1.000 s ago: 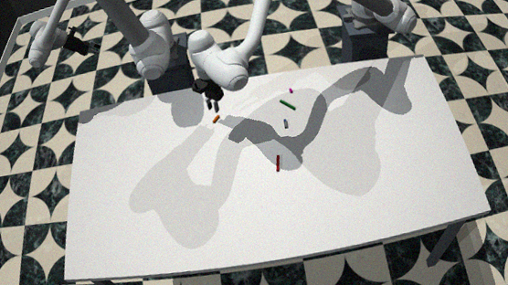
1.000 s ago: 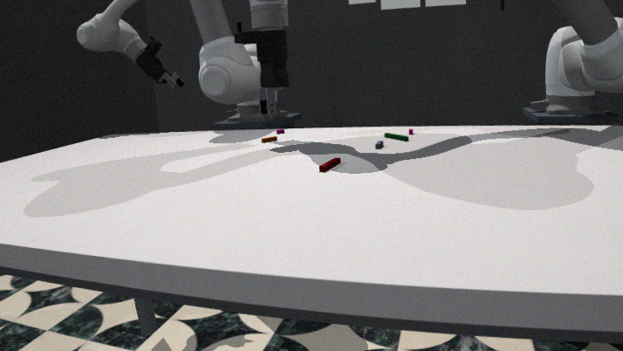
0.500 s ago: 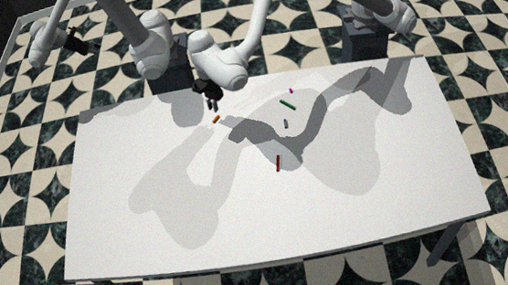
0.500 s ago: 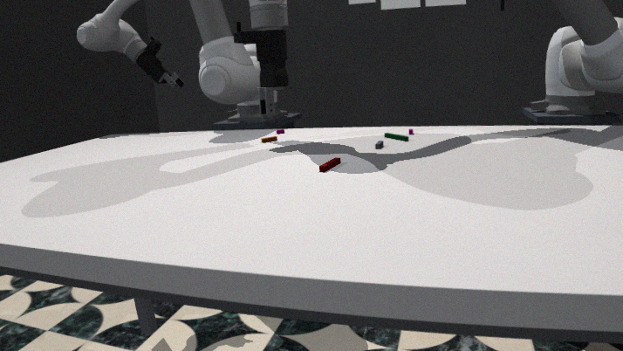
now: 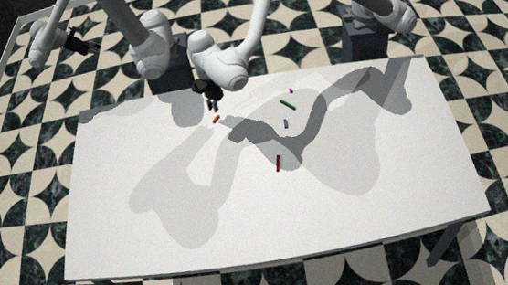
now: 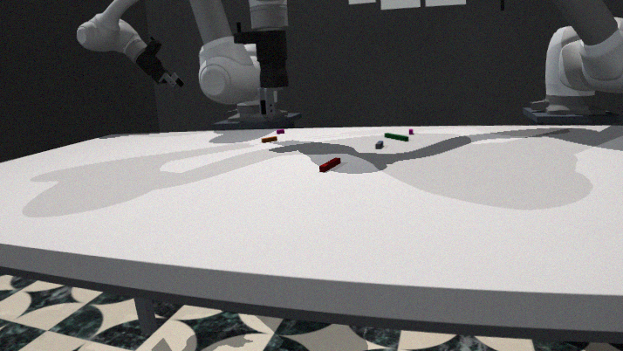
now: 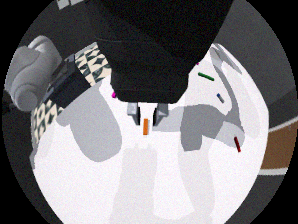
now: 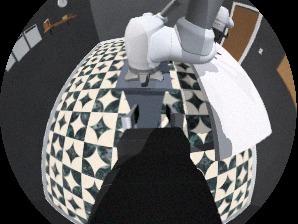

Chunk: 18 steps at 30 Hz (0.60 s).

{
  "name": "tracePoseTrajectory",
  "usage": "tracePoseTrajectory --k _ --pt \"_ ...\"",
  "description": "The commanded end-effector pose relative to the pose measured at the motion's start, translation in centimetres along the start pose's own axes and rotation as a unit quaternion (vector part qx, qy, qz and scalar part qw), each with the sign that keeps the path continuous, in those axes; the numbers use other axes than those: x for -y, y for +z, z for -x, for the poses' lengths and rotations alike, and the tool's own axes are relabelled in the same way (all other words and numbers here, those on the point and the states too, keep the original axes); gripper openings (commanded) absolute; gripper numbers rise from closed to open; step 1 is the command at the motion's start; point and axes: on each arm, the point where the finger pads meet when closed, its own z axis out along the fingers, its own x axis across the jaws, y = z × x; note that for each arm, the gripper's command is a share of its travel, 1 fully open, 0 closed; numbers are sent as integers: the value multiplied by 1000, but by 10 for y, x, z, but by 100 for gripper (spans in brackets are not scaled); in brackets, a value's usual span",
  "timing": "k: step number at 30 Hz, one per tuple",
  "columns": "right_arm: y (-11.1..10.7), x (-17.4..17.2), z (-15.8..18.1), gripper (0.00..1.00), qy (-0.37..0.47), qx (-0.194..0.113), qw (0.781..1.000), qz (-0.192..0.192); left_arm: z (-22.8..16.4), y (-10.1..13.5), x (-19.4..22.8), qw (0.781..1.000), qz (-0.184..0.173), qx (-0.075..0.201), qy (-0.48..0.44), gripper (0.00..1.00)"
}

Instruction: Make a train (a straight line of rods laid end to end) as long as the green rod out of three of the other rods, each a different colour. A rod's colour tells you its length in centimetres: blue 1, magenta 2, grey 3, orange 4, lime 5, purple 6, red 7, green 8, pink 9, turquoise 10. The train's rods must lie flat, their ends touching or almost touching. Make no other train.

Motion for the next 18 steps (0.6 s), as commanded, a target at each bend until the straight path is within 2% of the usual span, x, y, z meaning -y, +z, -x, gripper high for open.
tracePoseTrajectory --k 1,18 --pt "2 3 3 100 2 2 1000 -8 -3 4 0 1000 0 0 2 54" --pt "2 3 3 100 2 2 1000 -8 -2 25 -1 1000 1 0 2 54"
